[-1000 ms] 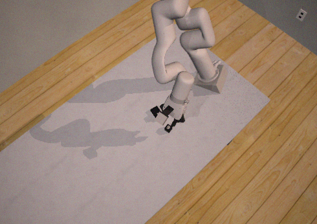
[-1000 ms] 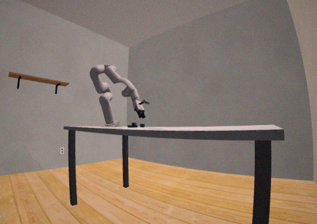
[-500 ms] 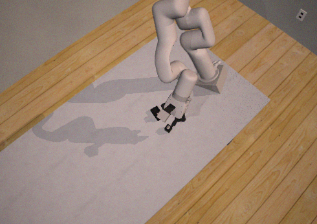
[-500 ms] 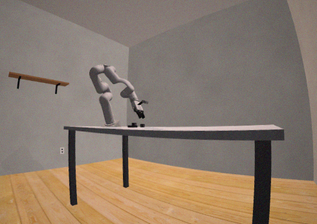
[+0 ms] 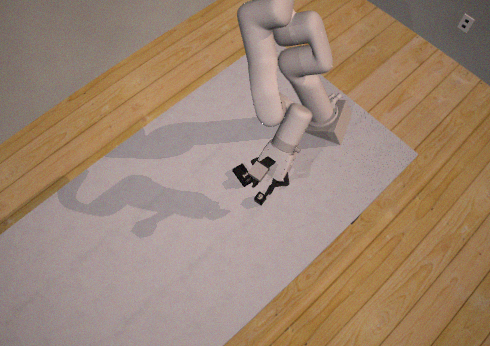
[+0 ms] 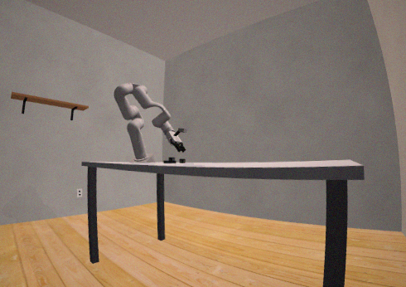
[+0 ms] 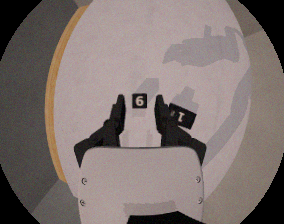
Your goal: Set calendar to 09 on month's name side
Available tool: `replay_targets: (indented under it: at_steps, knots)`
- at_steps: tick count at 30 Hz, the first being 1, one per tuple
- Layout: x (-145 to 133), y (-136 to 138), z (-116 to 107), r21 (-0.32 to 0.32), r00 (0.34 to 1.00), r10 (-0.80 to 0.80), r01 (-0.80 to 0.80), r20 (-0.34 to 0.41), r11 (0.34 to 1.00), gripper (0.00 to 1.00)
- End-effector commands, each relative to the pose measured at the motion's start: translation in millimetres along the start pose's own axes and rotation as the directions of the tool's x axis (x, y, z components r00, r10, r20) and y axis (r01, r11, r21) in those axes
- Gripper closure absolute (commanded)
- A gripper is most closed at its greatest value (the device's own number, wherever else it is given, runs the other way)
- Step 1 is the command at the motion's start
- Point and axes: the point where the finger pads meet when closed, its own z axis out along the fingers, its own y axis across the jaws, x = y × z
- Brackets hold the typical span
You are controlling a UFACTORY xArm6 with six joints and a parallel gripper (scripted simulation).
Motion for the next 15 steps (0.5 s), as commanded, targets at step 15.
replay_targets:
  at_steps: [15]
  knots:
    - [-3.8, 1.0, 0.8, -0.004, 0.969, 0.002, -0.003, -0.246, 1.0, 0.53]
